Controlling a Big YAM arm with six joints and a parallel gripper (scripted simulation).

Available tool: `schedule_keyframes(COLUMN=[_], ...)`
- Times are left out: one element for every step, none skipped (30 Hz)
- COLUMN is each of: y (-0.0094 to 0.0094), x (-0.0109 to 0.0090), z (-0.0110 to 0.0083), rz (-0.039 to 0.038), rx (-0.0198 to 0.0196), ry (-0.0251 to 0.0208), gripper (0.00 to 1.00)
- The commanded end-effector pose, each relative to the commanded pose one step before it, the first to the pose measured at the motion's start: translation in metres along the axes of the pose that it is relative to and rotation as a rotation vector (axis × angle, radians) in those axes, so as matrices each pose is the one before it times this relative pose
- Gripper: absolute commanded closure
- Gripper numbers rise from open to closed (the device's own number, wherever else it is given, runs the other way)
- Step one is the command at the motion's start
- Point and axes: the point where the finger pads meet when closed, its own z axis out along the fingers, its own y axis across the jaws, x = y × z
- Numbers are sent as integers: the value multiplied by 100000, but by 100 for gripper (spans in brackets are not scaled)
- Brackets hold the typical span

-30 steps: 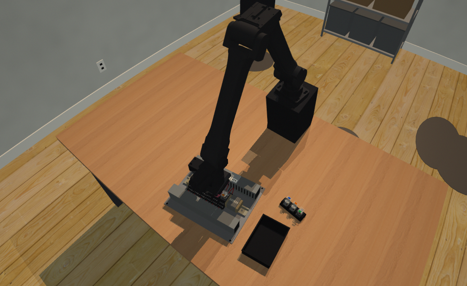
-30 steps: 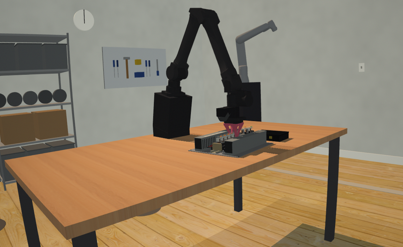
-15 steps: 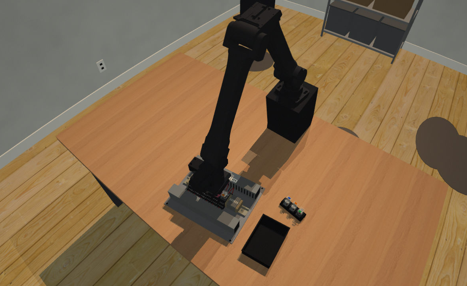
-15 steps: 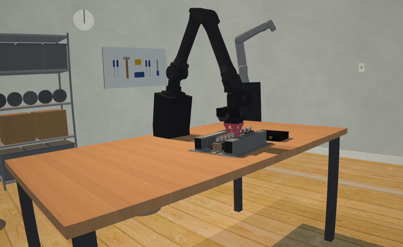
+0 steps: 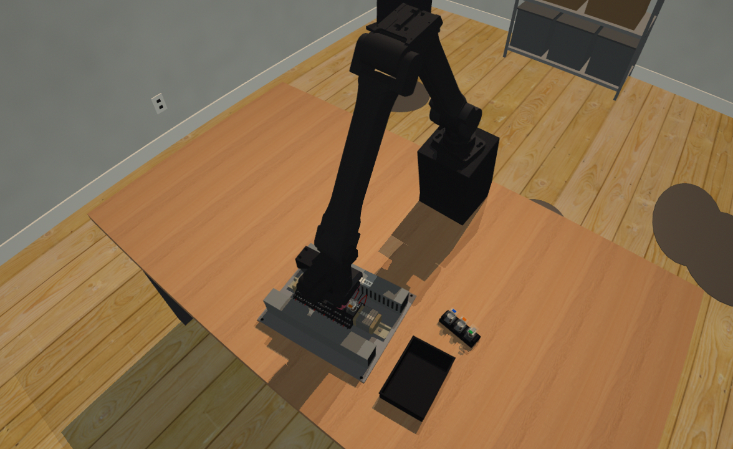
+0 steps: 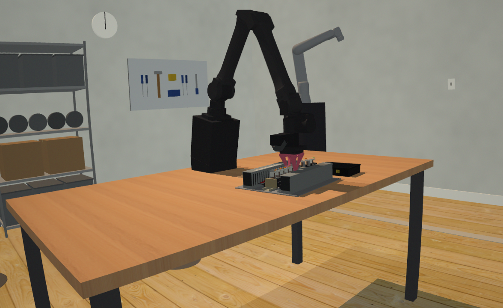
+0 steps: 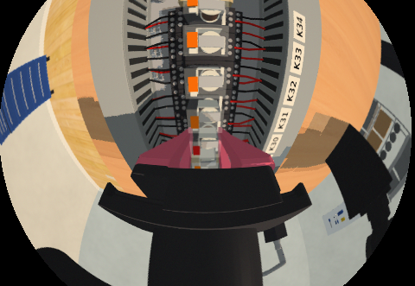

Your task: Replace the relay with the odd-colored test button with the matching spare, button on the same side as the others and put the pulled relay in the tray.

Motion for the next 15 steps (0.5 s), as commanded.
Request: schedule_keyframes(y=[1311,1,1,2,3,5,6,8,10,12,15,18,20,25,20], x=[-85,0,0,0,-1,-1,-1,-1,-2,-2,-3,-3,-4,-4,-4], z=[-761,-4,-7,-11,-16,-22,-29,-37,-46,-56,-67,-79,-91,-104,-97], rz=[549,0,0,0,0,0,0,0,0,0,0,0,0,0,0], rx=[-2529,-2,-4,-7,-11,-15,-20,-26,-33,-41,-49,-58,-68,-86,-76], ry=[-828,0,-1,-1,-2,-2,-3,-4,-5,-7,-8,-10,-11,-14,-12], gripper=[100,100,100,100,100,100,100,100,100,100,100,100,100,100,100])
